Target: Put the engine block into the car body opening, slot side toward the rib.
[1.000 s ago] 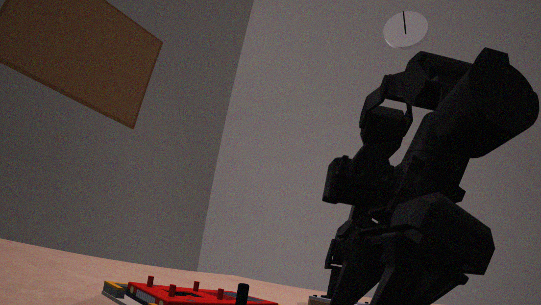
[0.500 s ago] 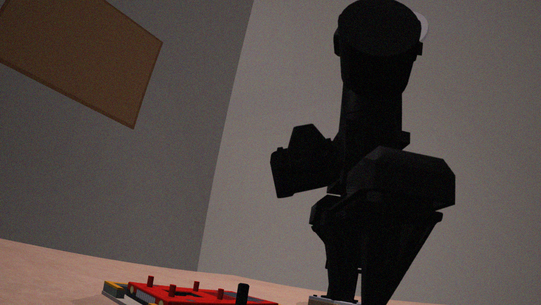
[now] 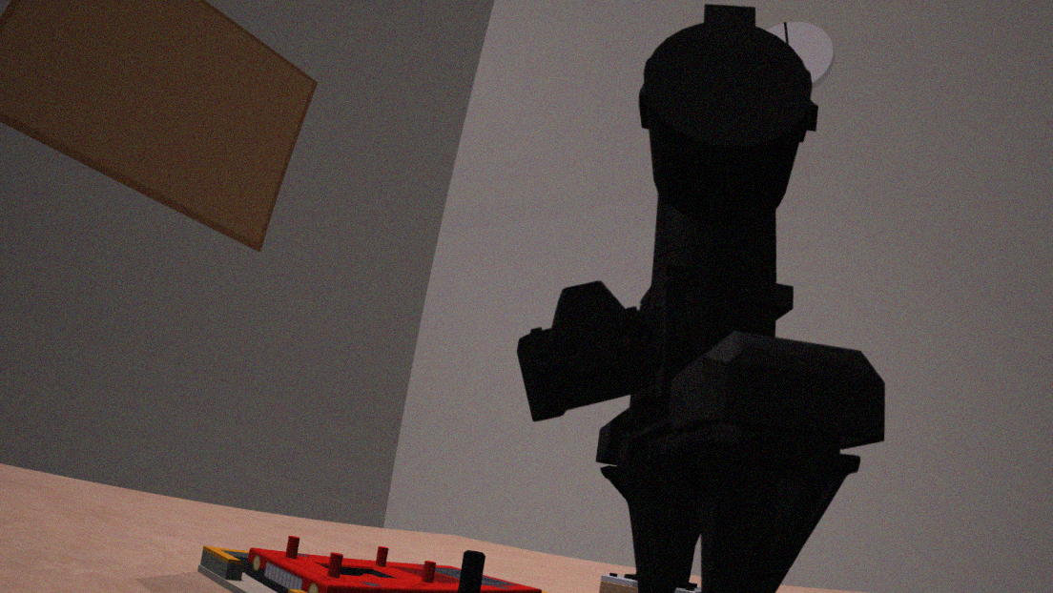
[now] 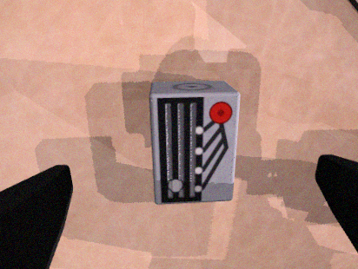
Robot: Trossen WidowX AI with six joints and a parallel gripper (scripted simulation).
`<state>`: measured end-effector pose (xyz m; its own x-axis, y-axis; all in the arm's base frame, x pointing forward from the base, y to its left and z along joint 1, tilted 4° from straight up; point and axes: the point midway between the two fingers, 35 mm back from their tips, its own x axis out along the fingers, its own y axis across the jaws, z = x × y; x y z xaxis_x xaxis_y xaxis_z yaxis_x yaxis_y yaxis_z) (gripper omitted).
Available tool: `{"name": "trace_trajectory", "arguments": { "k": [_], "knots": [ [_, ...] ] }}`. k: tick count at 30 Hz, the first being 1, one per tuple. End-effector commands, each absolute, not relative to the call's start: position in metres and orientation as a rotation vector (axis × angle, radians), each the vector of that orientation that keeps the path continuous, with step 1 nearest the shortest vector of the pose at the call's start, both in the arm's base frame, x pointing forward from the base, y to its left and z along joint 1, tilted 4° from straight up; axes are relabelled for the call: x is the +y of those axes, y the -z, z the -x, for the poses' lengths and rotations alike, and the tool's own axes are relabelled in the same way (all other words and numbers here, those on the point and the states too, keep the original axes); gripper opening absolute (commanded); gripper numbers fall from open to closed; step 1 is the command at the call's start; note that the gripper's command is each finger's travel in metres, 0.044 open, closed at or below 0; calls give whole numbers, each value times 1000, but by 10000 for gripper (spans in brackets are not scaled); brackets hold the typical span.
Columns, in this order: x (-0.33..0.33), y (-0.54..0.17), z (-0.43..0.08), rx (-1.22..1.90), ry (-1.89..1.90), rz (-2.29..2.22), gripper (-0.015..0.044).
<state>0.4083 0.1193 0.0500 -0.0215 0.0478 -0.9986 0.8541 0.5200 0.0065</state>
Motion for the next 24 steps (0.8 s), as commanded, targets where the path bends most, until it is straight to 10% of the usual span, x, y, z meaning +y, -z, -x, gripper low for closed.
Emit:
{"name": "trace_trajectory", "arguments": {
  "k": [1,17,24],
  "knots": [
    [120,-44,-407,1469,774,-825,440],
    [121,-21,-406,1469,774,-825,440],
    [121,-21,-406,1469,774,-825,256]
  ]
}}
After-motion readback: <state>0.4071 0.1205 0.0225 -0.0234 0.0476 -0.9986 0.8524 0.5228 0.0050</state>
